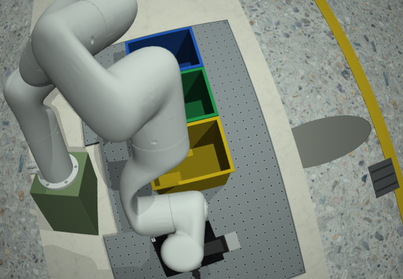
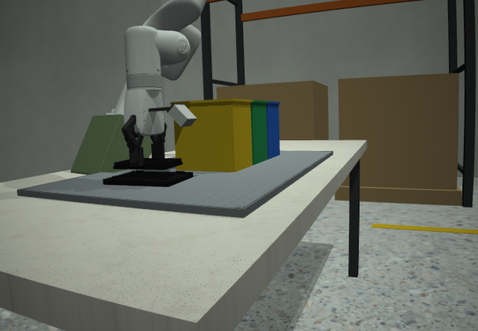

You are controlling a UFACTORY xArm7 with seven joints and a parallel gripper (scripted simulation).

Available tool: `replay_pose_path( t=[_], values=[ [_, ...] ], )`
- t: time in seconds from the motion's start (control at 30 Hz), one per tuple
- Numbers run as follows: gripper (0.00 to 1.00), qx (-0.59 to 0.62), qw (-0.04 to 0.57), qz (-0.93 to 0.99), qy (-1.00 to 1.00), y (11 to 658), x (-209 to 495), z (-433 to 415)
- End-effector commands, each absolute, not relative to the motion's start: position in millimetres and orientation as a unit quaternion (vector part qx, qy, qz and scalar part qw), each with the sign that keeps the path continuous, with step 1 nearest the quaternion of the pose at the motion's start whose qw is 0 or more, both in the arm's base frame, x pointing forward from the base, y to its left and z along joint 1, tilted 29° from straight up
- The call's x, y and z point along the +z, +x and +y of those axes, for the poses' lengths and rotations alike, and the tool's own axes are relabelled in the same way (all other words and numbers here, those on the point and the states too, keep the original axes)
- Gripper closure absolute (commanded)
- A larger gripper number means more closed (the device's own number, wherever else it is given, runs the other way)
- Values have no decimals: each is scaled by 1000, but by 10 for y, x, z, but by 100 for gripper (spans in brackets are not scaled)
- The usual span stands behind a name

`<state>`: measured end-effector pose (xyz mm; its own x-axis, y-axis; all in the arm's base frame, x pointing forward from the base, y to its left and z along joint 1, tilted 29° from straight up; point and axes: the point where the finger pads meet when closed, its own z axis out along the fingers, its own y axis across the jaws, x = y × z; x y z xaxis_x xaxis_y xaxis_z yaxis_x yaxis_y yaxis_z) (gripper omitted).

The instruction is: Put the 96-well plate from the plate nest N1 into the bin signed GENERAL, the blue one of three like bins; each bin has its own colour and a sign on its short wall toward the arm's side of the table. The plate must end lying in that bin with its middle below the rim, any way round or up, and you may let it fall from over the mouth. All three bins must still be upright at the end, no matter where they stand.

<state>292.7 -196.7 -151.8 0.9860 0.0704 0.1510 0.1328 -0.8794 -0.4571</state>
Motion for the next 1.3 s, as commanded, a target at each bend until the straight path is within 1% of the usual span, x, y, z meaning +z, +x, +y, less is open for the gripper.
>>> replay_pose_path(
  t=[0.0, 1.27],
  values=[
    [100, -66, 238, -52, -968, 2929, -1480, -2005],
    [100, -66, 238, -52, -968, 2875, -1011, -2256]
  ],
)
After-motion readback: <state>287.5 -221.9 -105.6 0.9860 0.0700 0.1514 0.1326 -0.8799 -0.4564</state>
